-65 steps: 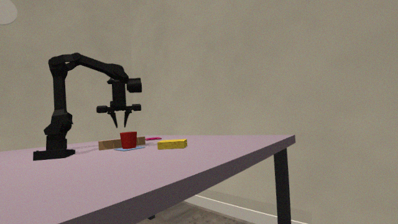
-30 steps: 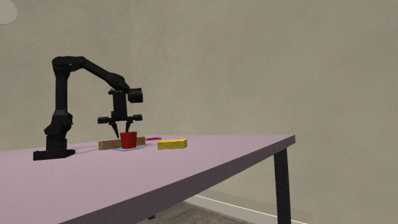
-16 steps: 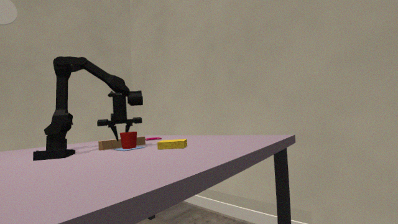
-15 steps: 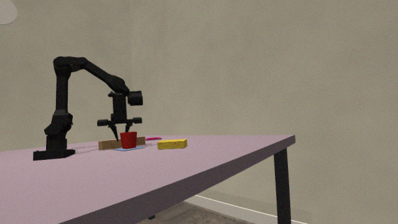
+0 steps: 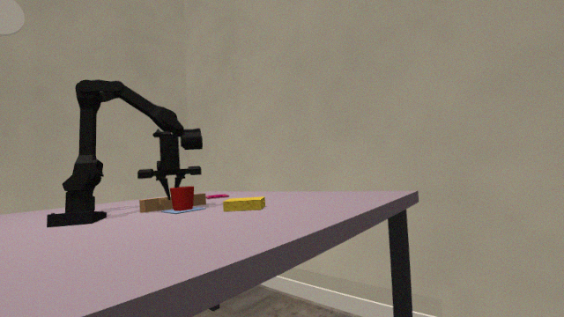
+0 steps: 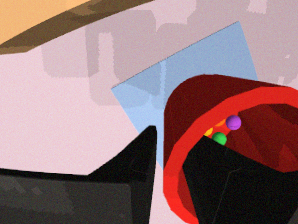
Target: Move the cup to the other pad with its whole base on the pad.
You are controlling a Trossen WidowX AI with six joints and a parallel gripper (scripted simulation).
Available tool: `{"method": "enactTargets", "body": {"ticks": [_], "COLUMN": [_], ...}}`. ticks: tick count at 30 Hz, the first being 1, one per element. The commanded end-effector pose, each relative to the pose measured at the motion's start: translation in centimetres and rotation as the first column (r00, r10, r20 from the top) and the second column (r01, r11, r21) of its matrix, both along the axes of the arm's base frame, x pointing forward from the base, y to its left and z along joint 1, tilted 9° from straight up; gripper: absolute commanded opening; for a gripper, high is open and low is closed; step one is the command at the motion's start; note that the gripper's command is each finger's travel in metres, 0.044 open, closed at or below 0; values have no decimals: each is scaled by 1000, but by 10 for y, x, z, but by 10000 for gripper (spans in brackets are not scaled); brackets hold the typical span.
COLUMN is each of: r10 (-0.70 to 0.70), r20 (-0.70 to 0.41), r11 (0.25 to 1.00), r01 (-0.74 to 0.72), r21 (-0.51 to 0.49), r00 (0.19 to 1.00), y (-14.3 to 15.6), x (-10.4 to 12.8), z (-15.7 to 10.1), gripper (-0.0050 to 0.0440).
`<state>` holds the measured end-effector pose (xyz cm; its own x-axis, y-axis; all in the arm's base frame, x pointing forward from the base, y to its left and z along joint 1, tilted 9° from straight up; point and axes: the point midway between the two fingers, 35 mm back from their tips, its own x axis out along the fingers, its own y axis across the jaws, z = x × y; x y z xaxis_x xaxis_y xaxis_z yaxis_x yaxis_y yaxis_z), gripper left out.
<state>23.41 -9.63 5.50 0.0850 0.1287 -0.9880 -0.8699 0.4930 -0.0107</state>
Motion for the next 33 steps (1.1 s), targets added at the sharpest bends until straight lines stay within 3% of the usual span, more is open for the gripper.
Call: {"method": "enactTargets", "body": {"ticks": [1, 6, 14, 33], "r10": [1, 1, 1, -2], "r20": [1, 1, 1, -2], "r11": [1000, 1000, 1000, 1000], "r01": [-1, -1, -1, 2], "r21": [-2, -2, -1, 3], "r00": [1000, 1000, 1000, 1000], "y": [0, 0, -1, -8], "x": [0, 0, 0, -5], "z": [0, 0, 3, 53], "gripper": [37, 4, 0, 0]}}
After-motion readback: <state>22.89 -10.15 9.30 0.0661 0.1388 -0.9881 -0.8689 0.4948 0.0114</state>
